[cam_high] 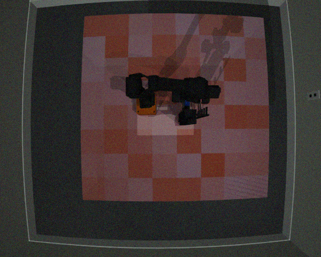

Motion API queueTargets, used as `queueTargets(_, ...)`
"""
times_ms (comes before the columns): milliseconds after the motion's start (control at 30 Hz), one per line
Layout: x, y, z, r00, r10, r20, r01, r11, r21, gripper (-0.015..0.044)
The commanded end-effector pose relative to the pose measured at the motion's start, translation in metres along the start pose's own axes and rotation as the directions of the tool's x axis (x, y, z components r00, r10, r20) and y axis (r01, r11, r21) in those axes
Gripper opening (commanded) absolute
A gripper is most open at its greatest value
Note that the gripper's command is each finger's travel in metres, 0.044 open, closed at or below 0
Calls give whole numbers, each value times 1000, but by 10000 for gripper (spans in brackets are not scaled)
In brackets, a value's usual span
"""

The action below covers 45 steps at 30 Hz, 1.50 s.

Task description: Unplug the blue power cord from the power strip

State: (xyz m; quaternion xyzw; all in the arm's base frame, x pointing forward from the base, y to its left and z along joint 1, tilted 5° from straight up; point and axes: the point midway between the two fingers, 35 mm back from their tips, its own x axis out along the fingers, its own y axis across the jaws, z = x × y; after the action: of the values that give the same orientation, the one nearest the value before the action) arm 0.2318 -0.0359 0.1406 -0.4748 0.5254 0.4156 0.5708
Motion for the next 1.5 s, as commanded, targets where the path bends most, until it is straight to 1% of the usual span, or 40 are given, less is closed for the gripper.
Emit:
queueTargets(0, 4, 1, -1, 1000, 1, 3, -1, 1000, -5, 160)
queueTargets(333, 11, 1, -1, 1000, 1, 3, -1, 1000, -5, 160)
queueTargets(467, 9, 0, -1, 1000, -3, 0, 3, 1000, 0, 55)
queueTargets(733, 9, 0, -1, 1000, -3, 0, 3, 1000, 0, 2)
queueTargets(1467, 9, -2, 30, 1000, -1, 4, 1, 1000, -2, 0)
